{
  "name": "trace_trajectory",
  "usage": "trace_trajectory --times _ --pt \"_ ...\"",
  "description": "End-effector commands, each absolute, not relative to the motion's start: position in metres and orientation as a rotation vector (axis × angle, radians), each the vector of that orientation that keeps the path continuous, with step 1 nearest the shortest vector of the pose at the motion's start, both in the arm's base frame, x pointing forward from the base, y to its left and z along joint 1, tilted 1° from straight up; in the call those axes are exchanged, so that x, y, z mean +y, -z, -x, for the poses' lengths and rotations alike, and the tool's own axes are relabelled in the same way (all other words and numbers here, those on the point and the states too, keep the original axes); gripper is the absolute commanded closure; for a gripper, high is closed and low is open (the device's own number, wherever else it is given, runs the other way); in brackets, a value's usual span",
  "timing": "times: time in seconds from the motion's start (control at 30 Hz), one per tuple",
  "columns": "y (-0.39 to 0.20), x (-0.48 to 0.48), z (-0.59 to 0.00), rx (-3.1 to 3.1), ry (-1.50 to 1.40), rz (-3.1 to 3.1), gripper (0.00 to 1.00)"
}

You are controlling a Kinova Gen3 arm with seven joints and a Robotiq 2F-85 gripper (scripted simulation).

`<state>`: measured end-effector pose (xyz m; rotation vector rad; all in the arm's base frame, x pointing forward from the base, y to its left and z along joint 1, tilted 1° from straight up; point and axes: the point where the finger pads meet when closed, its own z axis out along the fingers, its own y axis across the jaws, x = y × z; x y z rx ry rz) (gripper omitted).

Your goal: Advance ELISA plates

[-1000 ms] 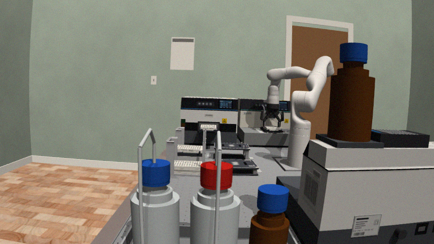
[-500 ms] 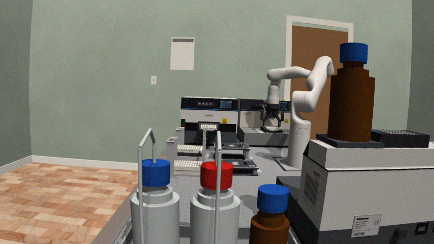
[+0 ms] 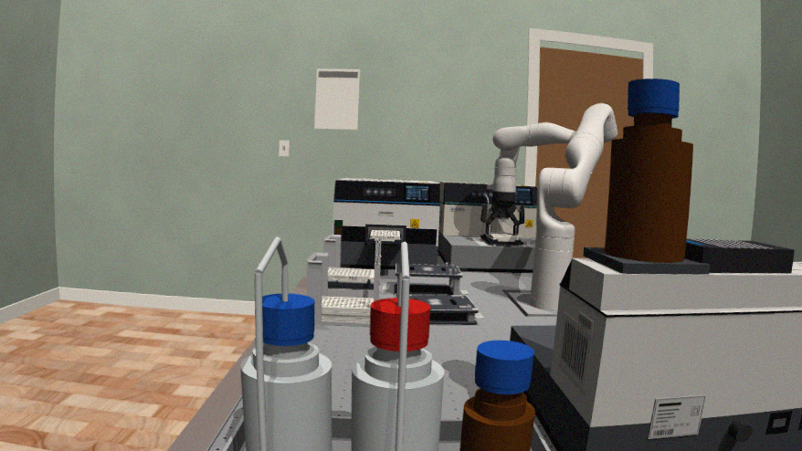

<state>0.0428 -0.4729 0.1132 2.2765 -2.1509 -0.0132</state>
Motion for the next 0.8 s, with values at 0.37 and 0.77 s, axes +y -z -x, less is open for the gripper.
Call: trace_trajectory --times 0.37,0.77 --pt "-0.1200 -0.4720 -0.0436 -2.148 0.016 -2.282 0.06" --pt "-0.1233 -0.4721 -0.0433 -2.149 0.015 -2.281 0.06"
